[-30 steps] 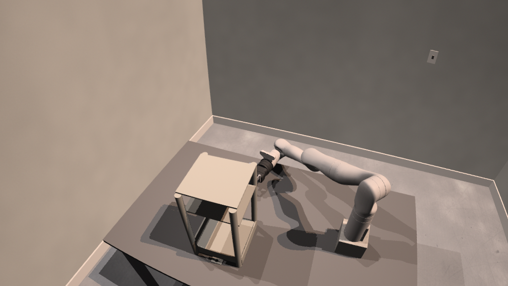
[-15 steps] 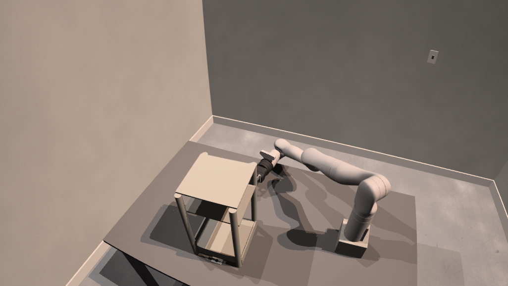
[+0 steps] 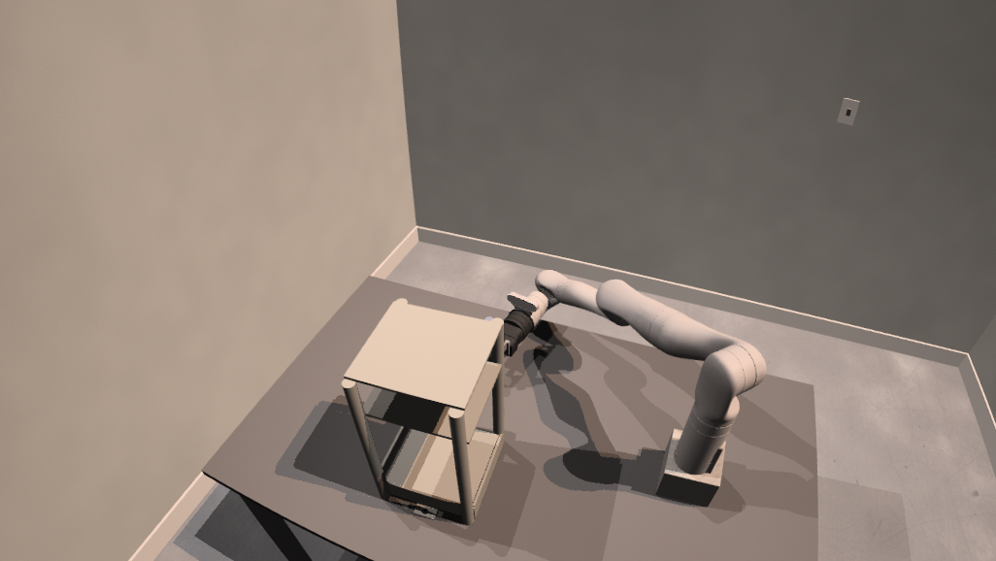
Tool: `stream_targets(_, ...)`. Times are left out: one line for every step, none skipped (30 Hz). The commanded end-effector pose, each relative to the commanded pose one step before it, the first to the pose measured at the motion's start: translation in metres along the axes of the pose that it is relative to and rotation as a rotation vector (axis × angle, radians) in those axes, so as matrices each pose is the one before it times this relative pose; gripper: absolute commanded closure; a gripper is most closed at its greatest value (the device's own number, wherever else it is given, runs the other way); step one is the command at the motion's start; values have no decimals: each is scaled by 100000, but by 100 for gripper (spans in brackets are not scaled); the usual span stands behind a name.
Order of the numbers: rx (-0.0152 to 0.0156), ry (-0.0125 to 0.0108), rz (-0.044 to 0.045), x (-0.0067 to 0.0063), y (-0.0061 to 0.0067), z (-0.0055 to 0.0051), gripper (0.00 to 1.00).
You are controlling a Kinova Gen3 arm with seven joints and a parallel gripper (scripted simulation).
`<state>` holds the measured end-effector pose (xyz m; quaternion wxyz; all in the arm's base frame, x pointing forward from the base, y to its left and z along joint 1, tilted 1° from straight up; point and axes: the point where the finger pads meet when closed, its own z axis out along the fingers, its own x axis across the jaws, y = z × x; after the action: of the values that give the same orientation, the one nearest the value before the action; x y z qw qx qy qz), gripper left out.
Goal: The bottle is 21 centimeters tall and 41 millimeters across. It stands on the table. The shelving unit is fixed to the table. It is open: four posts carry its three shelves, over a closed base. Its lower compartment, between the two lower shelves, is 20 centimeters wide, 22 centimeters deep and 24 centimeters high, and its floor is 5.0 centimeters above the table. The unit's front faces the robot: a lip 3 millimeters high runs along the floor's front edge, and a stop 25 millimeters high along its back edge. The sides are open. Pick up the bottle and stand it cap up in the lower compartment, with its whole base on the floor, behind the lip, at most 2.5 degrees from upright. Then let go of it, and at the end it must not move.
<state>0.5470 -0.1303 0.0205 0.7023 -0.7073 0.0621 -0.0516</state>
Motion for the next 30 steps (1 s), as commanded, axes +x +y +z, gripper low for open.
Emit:
stream_targets(-362,949,-1035,21,-1800,-686,100)
stream_targets(1,0,0,13,-364,-9,100)
stream_targets(0,0,0,13,-371,-8,100)
stream_targets(-1,0,0,12,-371,-8,100)
stream_targets(-1,-1,1,11,-366,-8,100)
stream_targets(0,0,0,12,-361,-8,100)
stream_targets(0,0,0,12,-345,-8,100)
stream_targets(0,0,0,0,0,0,100)
stream_targets(0,0,0,0,0,0,100)
stream_targets(0,0,0,11,-320,-7,100)
stream_targets(0,0,0,10,-290,-6,100)
stream_targets(0,0,0,9,-259,-6,100)
stream_targets(0,0,0,7,-218,-5,100)
stream_targets(0,0,0,6,-180,-4,100)
stream_targets(0,0,0,5,-139,-3,100)
stream_targets(0,0,0,3,-99,-2,100)
stream_targets(0,0,0,2,-63,-1,100)
stream_targets(0,0,0,1,-34,-1,100)
stream_targets(0,0,0,0,-13,0,100)
stream_targets(0,0,0,0,-2,0,100)
stream_targets(0,0,0,0,0,0,100)
stream_targets(0,0,0,0,0,0,100)
stream_targets(0,0,0,0,0,0,100)
stream_targets(0,0,0,0,0,0,100)
stream_targets(0,0,0,0,0,0,100)
stream_targets(0,0,0,0,0,0,100)
stream_targets(0,0,0,0,0,0,100)
stream_targets(0,0,0,0,0,0,100)
stream_targets(0,0,0,0,0,0,100)
stream_targets(0,0,0,0,0,2,100)
